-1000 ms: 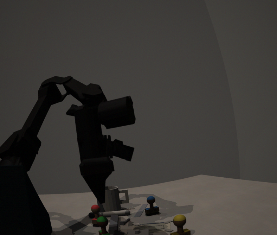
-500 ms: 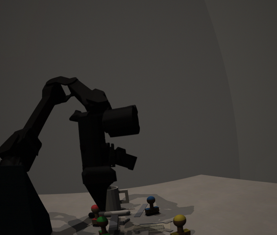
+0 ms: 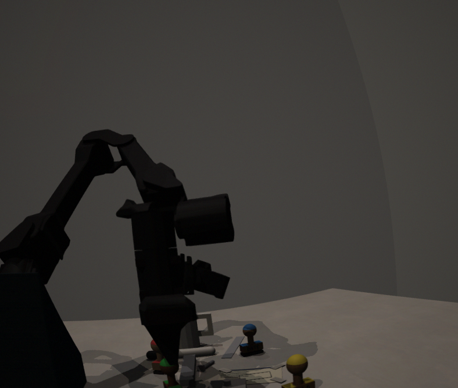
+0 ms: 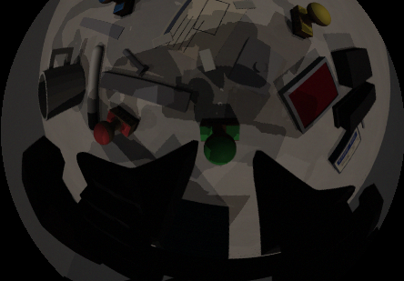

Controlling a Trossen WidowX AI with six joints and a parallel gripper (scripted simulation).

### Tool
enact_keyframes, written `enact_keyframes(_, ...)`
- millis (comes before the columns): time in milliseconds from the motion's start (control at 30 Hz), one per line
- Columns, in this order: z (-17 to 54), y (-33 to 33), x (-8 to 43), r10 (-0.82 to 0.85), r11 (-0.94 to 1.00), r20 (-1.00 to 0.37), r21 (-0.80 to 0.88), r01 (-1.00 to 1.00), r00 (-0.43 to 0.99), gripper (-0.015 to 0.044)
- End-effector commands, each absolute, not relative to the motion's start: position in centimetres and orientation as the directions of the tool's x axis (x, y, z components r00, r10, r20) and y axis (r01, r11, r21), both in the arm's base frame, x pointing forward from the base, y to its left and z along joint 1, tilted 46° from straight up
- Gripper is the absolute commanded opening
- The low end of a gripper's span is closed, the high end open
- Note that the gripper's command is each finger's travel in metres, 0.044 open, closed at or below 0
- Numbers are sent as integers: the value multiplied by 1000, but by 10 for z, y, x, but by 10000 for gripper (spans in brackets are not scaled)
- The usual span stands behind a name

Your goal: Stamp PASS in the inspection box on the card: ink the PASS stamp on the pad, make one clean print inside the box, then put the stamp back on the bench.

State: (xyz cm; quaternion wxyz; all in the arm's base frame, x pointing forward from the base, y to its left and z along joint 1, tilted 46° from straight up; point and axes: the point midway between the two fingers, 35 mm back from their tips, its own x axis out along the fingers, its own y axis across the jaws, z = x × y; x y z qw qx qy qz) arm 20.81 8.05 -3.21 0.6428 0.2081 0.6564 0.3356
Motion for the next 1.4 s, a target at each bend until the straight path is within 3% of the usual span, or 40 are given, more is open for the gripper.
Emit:
enact_keyframes(0,-37,87,206,709,684,-700,713,-153,-90,215)
enact_keyframes(867,-59,113,198,715,677,-693,720,-153,-93,215)
enact_keyframes(1367,-58,111,199,711,681,-698,715,-157,-91,115)
